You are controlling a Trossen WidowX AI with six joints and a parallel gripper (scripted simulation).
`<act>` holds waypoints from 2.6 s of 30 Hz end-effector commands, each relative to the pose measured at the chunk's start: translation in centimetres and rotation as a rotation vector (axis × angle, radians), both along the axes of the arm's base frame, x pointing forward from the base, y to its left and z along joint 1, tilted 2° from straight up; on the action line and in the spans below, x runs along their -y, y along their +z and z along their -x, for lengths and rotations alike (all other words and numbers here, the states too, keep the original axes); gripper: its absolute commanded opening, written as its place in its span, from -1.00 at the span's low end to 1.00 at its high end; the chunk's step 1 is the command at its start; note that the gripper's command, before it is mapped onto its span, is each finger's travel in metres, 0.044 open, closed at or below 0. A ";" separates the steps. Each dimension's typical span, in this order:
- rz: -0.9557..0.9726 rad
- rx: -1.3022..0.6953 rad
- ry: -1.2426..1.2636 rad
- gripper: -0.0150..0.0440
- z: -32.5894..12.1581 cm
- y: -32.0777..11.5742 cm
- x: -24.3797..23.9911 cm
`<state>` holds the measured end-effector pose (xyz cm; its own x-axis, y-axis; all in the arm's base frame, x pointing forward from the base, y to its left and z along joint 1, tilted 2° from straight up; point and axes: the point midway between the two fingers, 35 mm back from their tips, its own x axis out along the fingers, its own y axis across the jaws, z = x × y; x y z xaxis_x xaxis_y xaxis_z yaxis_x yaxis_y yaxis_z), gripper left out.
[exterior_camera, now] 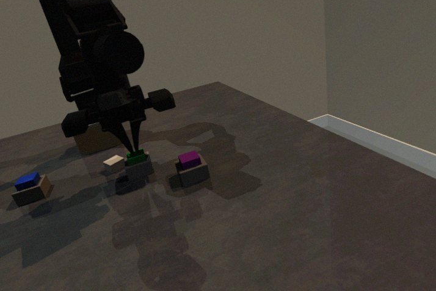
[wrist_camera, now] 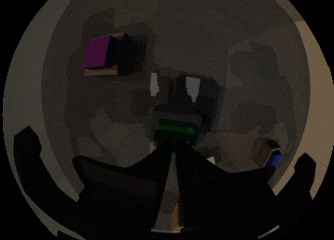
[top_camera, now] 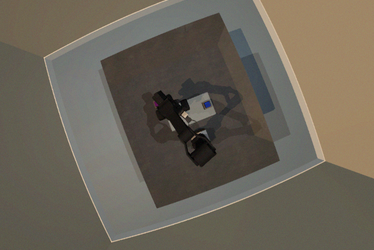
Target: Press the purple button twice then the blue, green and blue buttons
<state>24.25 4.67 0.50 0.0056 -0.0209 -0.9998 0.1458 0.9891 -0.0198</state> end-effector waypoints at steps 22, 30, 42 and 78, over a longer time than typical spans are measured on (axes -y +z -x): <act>0.000 -0.001 -0.001 -0.42 0.1 -0.8 0.0; 0.000 -0.001 -0.004 -0.42 0.0 3.4 -0.1; 0.001 0.000 -0.004 -0.42 0.0 8.7 2.8; 0.019 -0.008 -0.004 -0.42 7.4 2.1 19.8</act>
<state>16.96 -15.20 3.18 0.0034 -0.0448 -0.9990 0.1546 0.9870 -0.0438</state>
